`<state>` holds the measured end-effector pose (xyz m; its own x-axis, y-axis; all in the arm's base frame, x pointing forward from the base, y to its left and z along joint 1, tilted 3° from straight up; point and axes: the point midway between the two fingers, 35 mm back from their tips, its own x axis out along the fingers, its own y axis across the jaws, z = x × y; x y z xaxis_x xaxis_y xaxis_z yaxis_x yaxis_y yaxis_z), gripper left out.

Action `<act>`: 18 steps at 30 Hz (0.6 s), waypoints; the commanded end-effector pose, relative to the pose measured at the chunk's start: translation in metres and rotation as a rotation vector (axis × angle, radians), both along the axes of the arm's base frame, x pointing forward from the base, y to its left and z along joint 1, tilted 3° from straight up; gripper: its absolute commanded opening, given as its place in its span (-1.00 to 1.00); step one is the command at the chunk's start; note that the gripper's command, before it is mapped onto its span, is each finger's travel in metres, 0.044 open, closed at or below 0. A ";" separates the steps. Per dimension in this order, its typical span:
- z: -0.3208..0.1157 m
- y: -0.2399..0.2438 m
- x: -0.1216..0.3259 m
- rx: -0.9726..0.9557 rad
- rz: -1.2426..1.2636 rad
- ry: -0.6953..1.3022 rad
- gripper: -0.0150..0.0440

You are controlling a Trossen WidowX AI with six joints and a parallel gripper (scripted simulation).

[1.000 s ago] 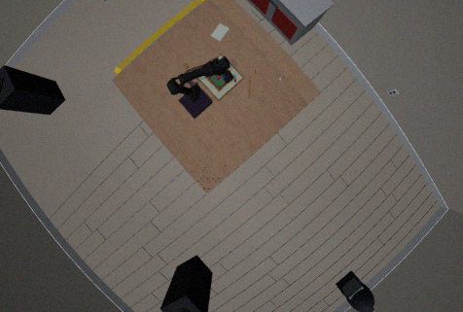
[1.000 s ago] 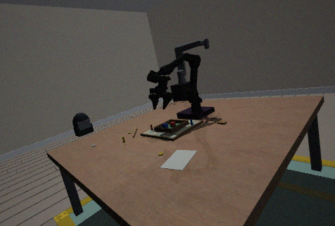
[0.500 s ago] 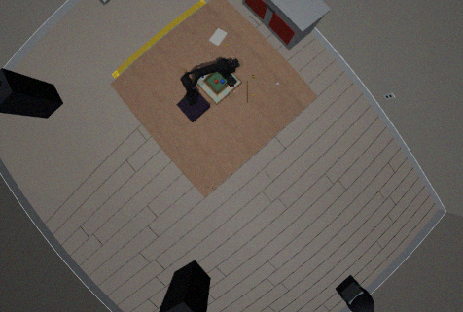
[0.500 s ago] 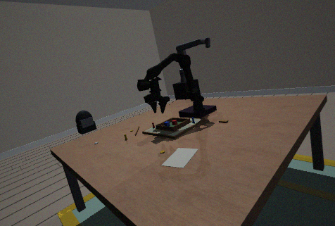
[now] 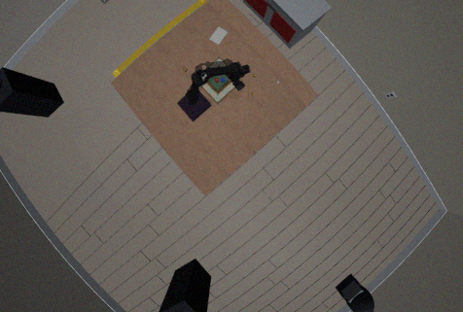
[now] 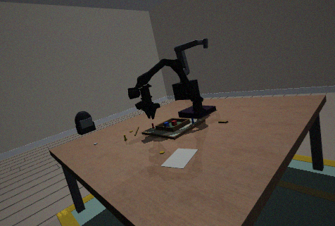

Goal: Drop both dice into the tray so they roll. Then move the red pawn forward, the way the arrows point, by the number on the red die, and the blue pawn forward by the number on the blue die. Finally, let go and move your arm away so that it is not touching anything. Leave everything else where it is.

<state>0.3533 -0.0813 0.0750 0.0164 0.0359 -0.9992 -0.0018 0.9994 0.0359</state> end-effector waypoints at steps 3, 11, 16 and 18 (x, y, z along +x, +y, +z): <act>-0.012 0.000 0.001 -0.002 0.003 0.001 0.19; -0.023 0.000 0.001 -0.002 0.003 0.001 0.19; -0.031 0.001 0.002 -0.002 0.003 0.001 0.19; -0.035 0.001 0.002 -0.002 0.003 0.001 0.19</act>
<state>0.3569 -0.0810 0.0462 0.0221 0.0345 -0.9992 -0.0051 0.9994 0.0344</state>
